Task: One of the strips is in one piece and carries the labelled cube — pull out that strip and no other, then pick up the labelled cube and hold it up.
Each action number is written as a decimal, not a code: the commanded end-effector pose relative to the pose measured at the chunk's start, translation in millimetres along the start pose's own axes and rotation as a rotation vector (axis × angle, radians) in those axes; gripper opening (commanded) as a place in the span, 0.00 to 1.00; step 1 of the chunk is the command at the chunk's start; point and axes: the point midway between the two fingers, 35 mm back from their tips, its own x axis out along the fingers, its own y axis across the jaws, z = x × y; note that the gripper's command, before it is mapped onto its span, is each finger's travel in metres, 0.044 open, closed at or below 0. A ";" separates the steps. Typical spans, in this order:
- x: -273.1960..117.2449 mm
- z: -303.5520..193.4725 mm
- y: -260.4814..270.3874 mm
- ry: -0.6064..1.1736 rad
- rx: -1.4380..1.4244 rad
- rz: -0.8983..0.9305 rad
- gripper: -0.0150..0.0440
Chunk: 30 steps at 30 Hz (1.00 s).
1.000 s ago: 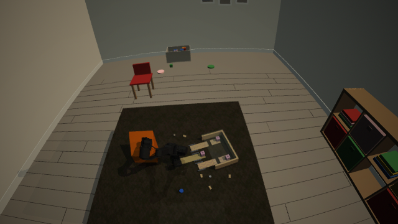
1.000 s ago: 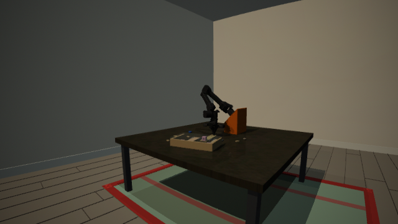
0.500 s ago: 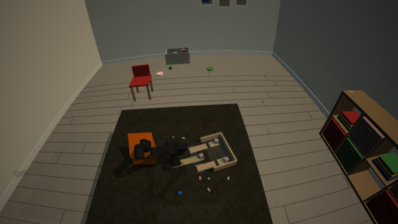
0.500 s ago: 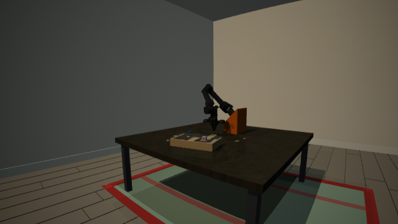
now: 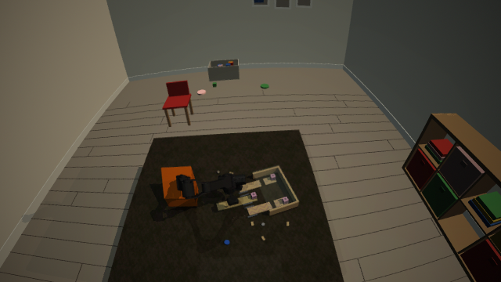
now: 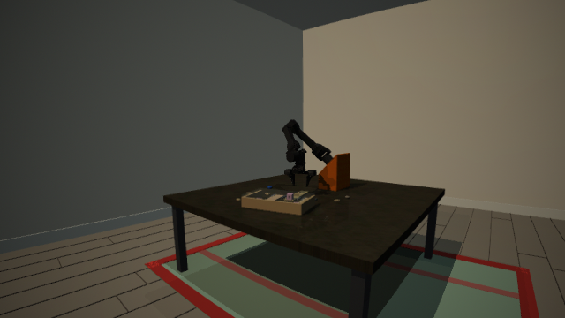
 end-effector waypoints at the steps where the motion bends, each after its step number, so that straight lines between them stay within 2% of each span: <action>1: -1.5 15.1 -0.1 0.004 0.001 -0.004 1.00; 30: -16.1 133.5 -8.8 -0.001 0.006 -0.004 1.00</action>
